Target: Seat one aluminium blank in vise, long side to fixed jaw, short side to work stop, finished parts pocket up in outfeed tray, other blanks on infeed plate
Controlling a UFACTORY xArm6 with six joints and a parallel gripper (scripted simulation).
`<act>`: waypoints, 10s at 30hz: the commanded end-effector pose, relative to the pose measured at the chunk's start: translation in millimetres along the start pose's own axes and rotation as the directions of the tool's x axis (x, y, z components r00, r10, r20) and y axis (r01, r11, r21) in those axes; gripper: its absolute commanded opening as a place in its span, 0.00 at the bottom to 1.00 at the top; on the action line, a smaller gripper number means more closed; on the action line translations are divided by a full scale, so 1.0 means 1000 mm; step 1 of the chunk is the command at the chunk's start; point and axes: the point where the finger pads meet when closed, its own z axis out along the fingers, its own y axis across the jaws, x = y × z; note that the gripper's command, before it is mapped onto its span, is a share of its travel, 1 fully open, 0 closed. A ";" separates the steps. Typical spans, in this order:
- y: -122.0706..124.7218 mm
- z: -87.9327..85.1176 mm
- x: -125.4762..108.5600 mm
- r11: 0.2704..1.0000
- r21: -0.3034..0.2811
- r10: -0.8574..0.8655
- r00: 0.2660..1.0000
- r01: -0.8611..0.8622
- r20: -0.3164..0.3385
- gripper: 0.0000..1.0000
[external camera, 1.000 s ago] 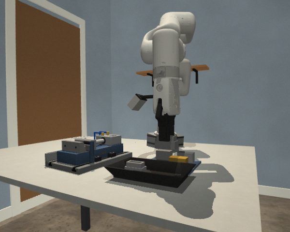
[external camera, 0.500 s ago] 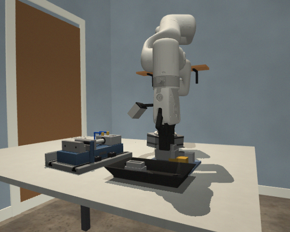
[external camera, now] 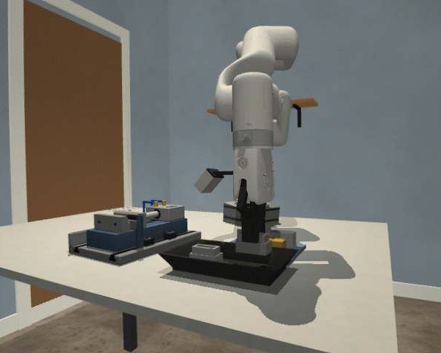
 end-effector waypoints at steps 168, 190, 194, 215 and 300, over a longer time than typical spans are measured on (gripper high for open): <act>-0.002 -0.078 -0.001 1.000 0.005 0.000 1.000 0.000 0.002 0.69; -0.002 -0.111 -0.001 1.000 0.005 0.000 1.000 0.000 0.002 0.00; -0.002 -0.111 -0.001 1.000 0.005 0.000 1.000 0.000 0.002 0.00; -0.002 -0.111 -0.001 1.000 0.005 0.000 1.000 0.000 0.002 0.00; 0.219 -0.107 0.008 1.000 0.005 0.000 1.000 0.000 0.002 0.69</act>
